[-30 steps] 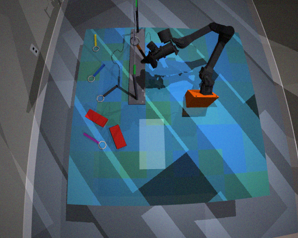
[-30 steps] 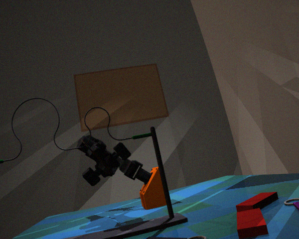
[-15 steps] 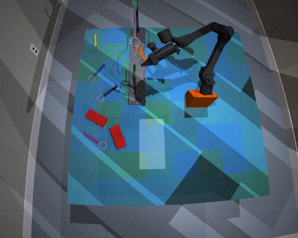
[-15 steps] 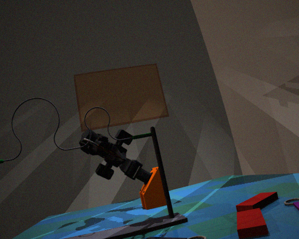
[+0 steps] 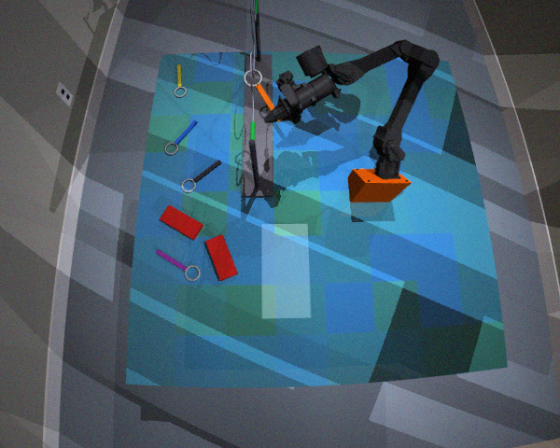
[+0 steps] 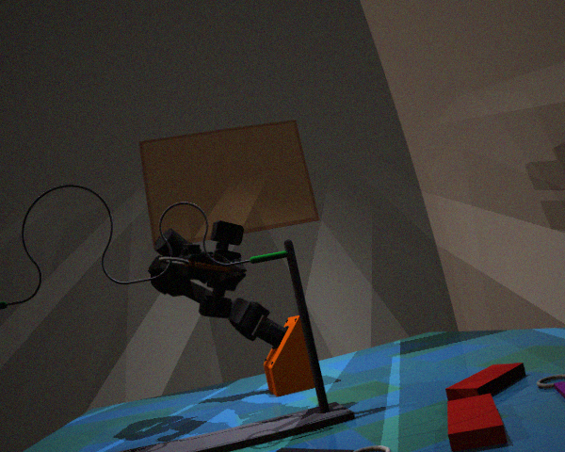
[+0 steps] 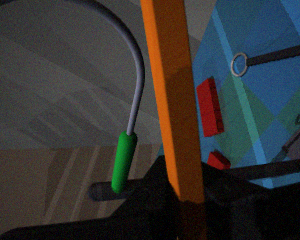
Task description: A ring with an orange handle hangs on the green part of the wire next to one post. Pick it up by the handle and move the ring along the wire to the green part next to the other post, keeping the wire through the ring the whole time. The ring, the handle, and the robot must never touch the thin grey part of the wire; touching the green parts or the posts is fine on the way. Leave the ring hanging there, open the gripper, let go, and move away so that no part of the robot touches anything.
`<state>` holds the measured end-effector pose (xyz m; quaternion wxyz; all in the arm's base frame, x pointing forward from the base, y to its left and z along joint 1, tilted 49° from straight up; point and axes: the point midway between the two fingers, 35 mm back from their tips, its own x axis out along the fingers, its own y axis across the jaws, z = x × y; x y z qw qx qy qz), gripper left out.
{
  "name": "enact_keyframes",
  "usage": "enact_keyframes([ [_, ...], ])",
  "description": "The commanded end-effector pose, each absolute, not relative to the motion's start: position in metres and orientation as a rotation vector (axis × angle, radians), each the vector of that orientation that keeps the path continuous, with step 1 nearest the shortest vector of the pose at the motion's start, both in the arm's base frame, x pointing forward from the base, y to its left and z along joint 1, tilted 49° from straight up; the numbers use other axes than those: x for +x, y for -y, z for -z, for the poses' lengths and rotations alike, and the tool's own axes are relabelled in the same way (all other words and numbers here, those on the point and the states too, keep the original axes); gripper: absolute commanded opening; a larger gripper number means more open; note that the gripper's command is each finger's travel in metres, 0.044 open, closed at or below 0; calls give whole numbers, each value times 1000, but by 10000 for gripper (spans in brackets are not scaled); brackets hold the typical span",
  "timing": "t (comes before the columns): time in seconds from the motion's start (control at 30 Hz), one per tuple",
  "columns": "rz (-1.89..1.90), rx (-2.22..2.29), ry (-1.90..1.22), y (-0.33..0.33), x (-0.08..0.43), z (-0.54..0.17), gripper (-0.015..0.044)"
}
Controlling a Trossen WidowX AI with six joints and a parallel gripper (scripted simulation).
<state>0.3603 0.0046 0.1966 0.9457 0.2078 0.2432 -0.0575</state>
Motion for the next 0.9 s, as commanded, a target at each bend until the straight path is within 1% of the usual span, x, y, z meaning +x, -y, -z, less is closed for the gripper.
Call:
enact_keyframes([
  [0.0,87,492,-479,-15,362,-208,-150],
  [0.4,29,688,-470,-40,364,-225,-150],
  [0.87,-6,804,-462,-53,366,-238,-150],
])
